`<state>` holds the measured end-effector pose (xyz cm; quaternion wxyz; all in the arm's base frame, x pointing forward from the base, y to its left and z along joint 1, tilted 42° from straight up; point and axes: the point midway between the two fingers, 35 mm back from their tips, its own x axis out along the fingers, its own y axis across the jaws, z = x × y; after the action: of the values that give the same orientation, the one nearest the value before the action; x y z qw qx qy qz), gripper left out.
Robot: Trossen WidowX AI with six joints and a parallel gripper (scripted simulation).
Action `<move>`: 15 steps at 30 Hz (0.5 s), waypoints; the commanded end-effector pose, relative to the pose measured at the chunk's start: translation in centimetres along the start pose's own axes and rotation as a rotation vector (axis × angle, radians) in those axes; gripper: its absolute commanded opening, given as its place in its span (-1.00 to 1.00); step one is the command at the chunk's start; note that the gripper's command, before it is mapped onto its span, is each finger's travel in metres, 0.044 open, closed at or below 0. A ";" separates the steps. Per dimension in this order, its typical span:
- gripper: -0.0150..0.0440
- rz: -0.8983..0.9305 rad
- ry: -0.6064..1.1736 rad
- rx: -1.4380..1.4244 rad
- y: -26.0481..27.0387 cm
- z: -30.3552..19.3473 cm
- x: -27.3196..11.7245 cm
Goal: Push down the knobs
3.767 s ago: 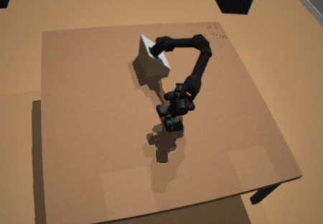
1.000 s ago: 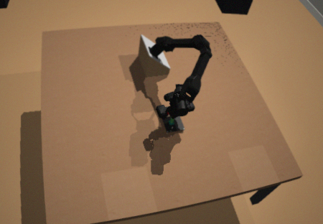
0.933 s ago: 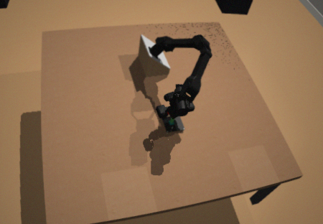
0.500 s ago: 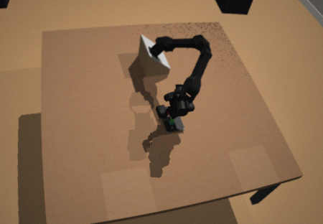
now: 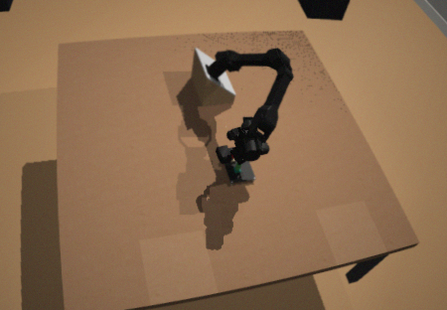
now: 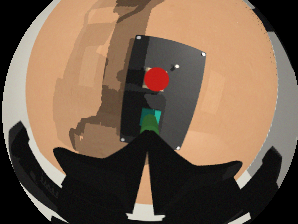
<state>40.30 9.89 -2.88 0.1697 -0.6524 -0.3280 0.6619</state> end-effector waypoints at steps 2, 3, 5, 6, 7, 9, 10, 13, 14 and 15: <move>-0.49 -0.002 -0.006 -0.011 -0.2 -0.1 0.8; -0.49 -0.002 -0.006 -0.011 -0.2 -0.1 0.8; -0.49 -0.002 -0.006 -0.011 -0.2 -0.1 0.8; -0.49 -0.002 -0.006 -0.011 -0.2 -0.1 0.7; -0.49 -0.002 -0.006 -0.011 -0.2 -0.1 0.6; -0.49 -0.002 -0.006 -0.011 -0.2 -0.1 0.4; -0.49 -0.002 -0.006 -0.011 -0.2 -0.1 0.3; -0.49 -0.001 -0.006 -0.011 -0.2 -0.1 -0.2; -0.49 -0.001 -0.006 -0.011 -0.2 -0.1 -0.4; -0.49 -0.001 -0.006 -0.011 -0.2 -0.1 -0.5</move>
<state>40.37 9.80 -2.64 0.1682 -0.6514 -0.3302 0.6621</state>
